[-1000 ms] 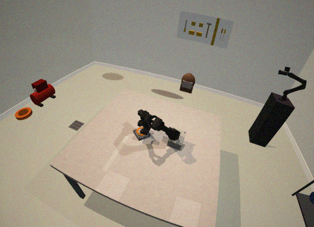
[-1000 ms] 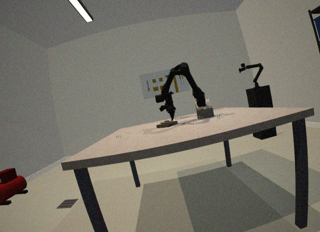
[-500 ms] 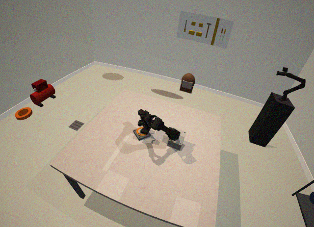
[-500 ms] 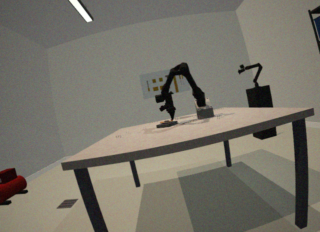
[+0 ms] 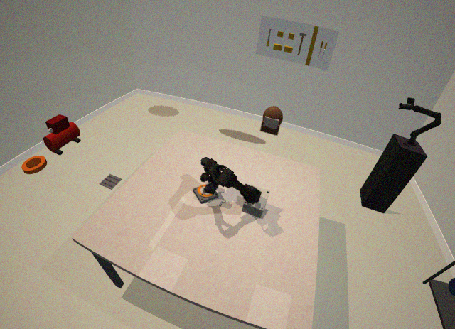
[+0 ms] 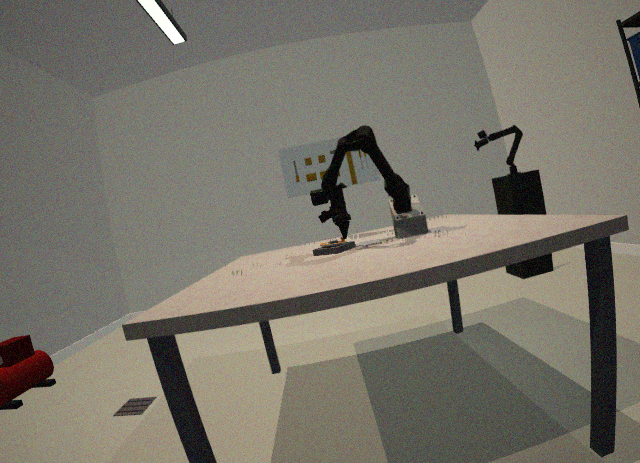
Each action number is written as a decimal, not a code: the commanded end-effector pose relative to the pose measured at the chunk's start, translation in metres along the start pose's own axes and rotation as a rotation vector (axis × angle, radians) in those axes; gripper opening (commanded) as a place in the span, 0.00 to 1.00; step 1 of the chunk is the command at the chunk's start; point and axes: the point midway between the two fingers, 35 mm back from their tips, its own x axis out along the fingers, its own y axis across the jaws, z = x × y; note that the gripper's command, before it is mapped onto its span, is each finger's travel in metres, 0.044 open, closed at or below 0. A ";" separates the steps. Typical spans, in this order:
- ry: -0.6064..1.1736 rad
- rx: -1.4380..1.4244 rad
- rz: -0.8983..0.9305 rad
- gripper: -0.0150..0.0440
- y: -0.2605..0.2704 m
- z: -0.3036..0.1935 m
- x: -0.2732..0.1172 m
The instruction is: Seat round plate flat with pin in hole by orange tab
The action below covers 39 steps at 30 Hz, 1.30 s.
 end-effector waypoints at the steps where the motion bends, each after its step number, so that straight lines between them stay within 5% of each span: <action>1: -0.001 -0.003 -0.014 0.25 -0.007 0.002 -0.001; 39: -0.003 -0.005 -0.016 0.25 -0.038 0.034 -0.006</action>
